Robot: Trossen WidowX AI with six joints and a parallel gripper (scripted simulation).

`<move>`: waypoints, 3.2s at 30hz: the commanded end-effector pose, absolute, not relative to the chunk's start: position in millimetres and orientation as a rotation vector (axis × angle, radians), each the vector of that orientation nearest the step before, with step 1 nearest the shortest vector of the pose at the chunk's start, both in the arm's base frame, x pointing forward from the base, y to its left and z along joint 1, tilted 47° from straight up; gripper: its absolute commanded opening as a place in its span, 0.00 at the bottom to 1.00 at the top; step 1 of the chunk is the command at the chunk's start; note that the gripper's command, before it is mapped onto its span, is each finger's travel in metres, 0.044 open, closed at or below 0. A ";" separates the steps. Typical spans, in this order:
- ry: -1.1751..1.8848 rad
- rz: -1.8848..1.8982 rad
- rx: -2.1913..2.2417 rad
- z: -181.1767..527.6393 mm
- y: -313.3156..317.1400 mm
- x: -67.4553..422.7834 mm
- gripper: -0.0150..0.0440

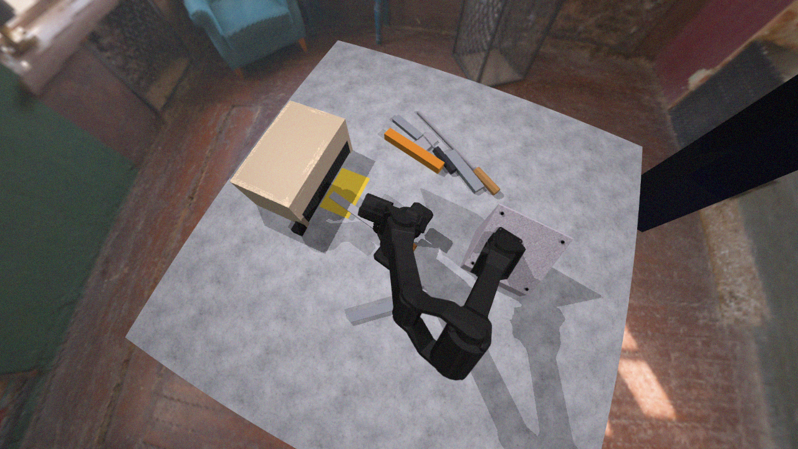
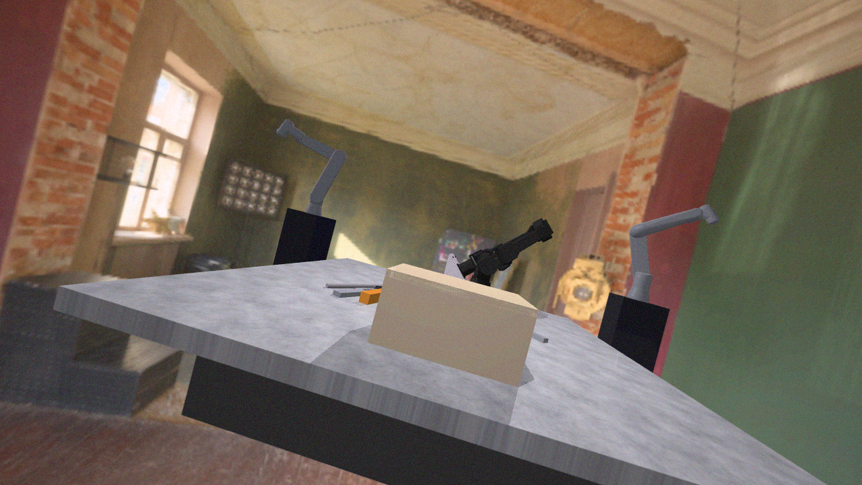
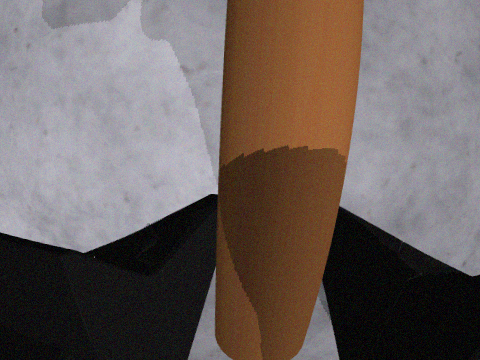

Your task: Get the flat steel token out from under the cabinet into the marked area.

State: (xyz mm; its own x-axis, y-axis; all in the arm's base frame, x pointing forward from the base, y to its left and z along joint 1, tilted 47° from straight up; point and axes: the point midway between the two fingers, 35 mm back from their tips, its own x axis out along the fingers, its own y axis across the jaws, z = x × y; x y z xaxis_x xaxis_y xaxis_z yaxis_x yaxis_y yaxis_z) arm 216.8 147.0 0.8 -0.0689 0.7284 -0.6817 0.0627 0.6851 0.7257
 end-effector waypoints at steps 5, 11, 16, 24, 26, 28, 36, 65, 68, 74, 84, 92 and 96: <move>1.541 0.668 0.624 1.6 146.7 215.9 0.25; 1.522 0.701 0.589 2.0 146.4 215.6 0.25; 1.506 0.729 0.560 2.3 146.2 215.4 0.25; 1.479 0.773 0.514 2.7 146.0 215.0 0.25; 1.472 0.783 0.502 2.9 146.0 215.0 0.25; 1.465 0.794 0.490 3.0 145.9 214.9 0.25; 1.437 0.837 0.443 3.3 145.8 214.7 0.25; 1.324 0.989 0.270 4.5 145.9 214.1 0.25; 1.311 1.004 0.252 4.7 145.9 214.0 0.25; 1.286 1.034 0.216 4.9 146.0 213.9 0.25; 1.243 1.082 0.156 5.5 146.2 213.7 0.25; 1.208 1.120 0.108 6.0 146.4 213.4 0.25; 1.194 1.135 0.089 5.8 146.2 213.8 0.25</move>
